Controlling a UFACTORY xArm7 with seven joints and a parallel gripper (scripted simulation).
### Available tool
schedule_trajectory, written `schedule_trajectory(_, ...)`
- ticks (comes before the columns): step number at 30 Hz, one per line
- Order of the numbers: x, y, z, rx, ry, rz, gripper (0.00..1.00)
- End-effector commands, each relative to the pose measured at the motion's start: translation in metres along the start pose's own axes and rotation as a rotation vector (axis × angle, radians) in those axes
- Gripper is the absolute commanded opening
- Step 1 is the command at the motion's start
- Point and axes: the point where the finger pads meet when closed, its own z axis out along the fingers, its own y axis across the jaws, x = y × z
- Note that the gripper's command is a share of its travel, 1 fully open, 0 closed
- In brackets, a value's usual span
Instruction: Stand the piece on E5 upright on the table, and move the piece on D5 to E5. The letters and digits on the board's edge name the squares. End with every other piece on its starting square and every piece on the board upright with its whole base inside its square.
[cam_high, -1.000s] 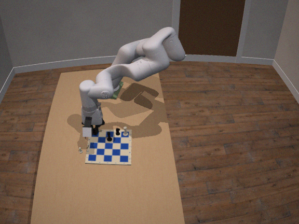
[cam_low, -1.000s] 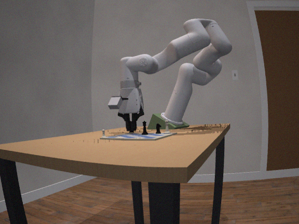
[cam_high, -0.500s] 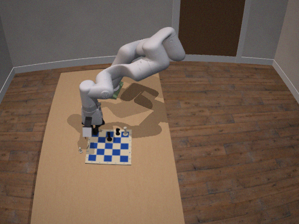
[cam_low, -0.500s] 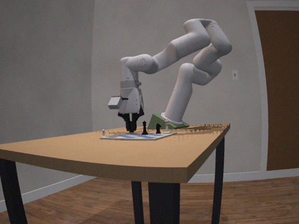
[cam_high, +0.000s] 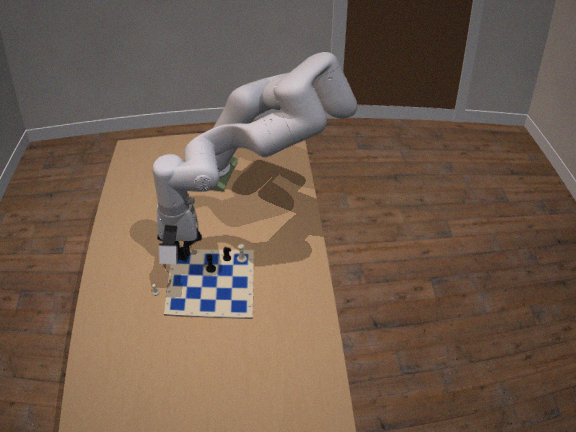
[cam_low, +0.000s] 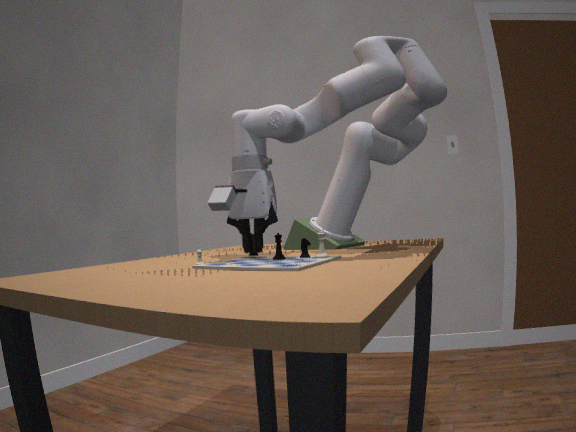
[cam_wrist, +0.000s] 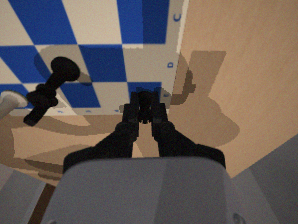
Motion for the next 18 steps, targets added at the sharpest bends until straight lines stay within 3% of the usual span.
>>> schedule_trajectory(1, 0.0009, 0.0007, -0.0005, -0.001, 0.003, 0.001, 0.0)
schedule_trajectory(18, 0.0009, 0.0007, 0.0028, -0.001, 0.003, 0.001, 0.0)
